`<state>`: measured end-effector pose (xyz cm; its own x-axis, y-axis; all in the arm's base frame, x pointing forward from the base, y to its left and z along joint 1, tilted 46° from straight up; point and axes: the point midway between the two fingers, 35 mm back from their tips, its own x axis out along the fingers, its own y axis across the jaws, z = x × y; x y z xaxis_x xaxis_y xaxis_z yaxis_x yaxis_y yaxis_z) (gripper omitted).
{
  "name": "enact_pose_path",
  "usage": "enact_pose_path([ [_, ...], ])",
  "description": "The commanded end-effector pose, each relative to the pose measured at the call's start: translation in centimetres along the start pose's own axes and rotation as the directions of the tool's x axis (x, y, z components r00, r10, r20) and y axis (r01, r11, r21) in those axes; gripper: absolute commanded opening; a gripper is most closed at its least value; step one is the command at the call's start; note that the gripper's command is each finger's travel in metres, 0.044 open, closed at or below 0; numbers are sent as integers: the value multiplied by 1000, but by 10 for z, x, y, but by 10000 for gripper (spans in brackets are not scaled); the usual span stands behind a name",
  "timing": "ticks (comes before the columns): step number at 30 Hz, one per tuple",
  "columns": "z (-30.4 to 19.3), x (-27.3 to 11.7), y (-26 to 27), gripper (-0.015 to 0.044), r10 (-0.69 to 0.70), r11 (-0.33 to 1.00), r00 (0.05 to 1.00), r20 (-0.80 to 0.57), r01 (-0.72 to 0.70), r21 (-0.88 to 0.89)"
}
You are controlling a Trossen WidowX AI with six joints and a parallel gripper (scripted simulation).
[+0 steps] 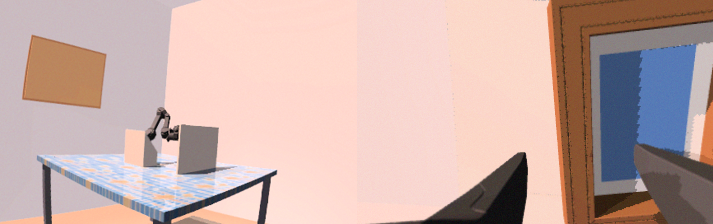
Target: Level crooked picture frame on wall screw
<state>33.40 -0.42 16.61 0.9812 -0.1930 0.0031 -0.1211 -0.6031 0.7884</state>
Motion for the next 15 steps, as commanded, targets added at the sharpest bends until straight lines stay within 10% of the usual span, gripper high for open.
enact_pose_path([
  [1, 0, 3, -2, 260, -7, 1000, 1000, -2, 7, -3],
  [15, 0, 5, -2, 260, -7, 1000, 1000, -2, 7, -3],
])
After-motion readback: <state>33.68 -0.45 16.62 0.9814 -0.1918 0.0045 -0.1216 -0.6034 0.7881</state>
